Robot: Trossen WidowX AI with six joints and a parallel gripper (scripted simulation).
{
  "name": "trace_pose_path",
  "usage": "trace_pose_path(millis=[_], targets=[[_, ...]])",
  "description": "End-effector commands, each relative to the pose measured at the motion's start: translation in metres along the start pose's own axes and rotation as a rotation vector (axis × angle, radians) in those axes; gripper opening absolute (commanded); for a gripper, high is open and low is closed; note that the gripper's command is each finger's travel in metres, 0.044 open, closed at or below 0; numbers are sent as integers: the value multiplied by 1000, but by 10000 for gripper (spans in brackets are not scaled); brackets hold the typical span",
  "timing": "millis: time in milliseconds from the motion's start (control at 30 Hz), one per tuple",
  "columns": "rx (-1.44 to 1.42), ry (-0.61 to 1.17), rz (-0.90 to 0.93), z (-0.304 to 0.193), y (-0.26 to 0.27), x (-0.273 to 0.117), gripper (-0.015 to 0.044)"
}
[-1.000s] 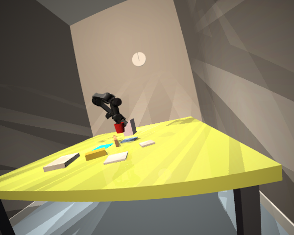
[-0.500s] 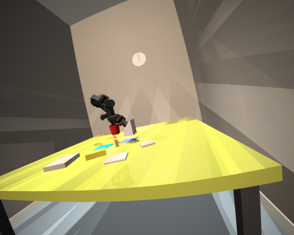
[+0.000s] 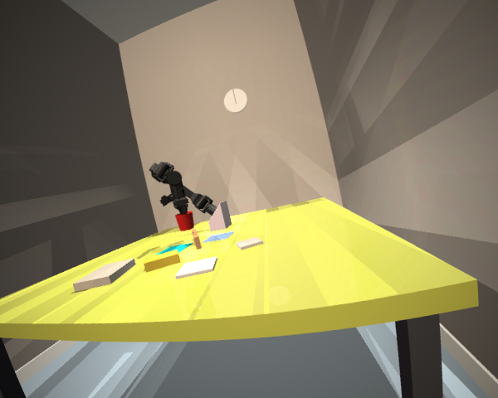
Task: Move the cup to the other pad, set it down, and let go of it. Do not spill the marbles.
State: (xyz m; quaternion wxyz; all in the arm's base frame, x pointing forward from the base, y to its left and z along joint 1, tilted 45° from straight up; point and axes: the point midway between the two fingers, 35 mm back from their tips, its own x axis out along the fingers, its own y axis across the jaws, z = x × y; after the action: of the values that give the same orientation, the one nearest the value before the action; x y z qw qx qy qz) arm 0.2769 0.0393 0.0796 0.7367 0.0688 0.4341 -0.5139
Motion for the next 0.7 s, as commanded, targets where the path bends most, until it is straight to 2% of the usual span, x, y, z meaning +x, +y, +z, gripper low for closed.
trace_pose_path(millis=[0,667], targets=[[2,-4,10,13,-1,-3,0],[3,-7,9,68,-5,-9,0]])
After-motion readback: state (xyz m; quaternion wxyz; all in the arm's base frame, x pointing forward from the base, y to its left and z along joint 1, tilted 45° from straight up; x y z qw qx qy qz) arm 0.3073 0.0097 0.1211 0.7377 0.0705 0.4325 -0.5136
